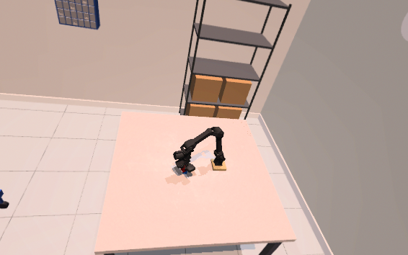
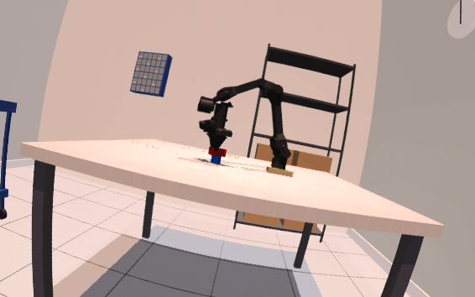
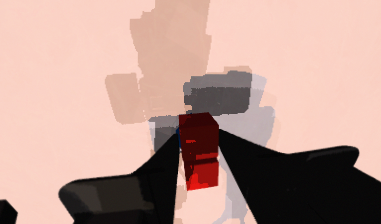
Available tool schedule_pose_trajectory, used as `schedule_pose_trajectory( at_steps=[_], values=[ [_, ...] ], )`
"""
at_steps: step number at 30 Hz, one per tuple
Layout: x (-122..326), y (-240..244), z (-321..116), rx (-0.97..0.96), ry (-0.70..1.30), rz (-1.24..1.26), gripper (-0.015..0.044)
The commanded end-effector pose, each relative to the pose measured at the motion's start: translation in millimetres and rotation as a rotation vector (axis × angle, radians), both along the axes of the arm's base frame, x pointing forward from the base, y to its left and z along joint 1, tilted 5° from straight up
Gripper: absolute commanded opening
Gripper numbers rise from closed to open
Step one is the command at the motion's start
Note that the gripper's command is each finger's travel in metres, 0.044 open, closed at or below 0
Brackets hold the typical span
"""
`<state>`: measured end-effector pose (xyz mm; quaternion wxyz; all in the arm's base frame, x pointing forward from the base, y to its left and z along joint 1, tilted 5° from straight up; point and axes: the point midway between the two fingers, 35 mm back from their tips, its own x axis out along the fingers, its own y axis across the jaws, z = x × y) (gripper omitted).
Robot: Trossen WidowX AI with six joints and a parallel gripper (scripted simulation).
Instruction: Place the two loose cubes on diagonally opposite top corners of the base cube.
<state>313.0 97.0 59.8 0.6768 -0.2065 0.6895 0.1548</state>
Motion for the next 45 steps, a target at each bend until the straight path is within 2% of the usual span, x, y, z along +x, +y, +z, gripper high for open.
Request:
schedule_pose_trajectory(
  at_steps=[1, 39, 45],
  values=[
    [0, 0, 0, 0.003, -0.001, 0.0, 0.0205],
    [0, 5, 63, 0.0, 0.0, 0.0, 0.0205],
    [0, 5, 71, 0.0, 0.0, 0.006, 0.0362]
  ],
)
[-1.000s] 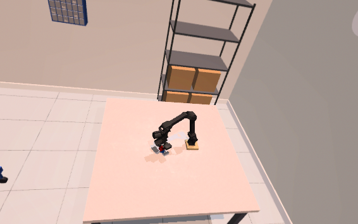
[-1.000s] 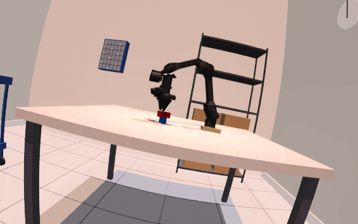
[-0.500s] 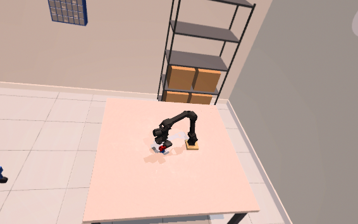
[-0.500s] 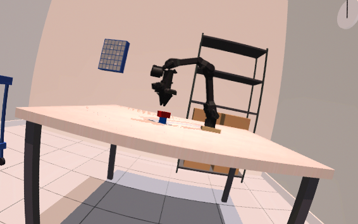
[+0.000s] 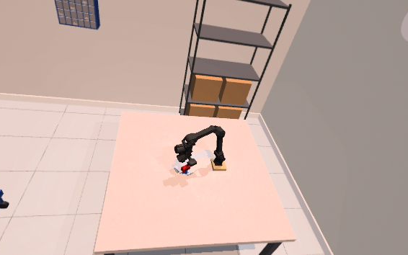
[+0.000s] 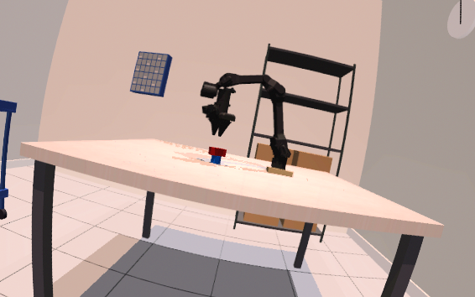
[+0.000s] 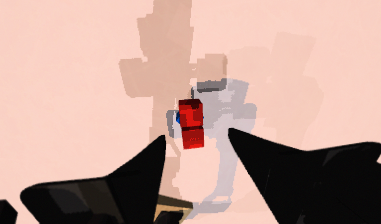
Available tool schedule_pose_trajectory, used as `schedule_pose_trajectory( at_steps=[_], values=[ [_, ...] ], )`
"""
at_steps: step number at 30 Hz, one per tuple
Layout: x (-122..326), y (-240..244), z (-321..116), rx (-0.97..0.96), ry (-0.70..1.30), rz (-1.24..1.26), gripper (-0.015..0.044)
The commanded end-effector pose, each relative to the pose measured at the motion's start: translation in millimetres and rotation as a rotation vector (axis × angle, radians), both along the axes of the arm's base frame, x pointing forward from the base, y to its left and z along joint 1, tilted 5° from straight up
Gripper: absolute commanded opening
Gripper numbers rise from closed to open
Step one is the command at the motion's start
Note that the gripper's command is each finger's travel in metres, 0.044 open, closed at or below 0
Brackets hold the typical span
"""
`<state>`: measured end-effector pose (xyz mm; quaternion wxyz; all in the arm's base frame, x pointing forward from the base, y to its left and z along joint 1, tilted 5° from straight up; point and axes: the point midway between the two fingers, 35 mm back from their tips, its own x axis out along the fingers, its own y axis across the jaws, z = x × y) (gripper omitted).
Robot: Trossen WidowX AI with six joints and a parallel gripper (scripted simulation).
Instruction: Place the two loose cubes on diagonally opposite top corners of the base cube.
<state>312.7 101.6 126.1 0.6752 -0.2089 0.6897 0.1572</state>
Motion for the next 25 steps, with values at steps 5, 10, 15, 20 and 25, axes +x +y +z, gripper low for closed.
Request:
schedule_pose_trajectory(
  at_steps=[5, 10, 15, 20, 25],
  values=[
    [-3, 10, 3, 0.002, -0.002, 0.001, 0.04],
    [-41, 77, 0, 0.009, 0.001, 0.001, 0.04],
    [-65, 107, -1, 0.01, 0.004, 0.001, 0.04],
    [-65, 107, -1, 0.01, 0.004, 0.001, 0.04],
    [-65, 107, -1, 0.01, 0.004, 0.001, 0.04]
  ],
)
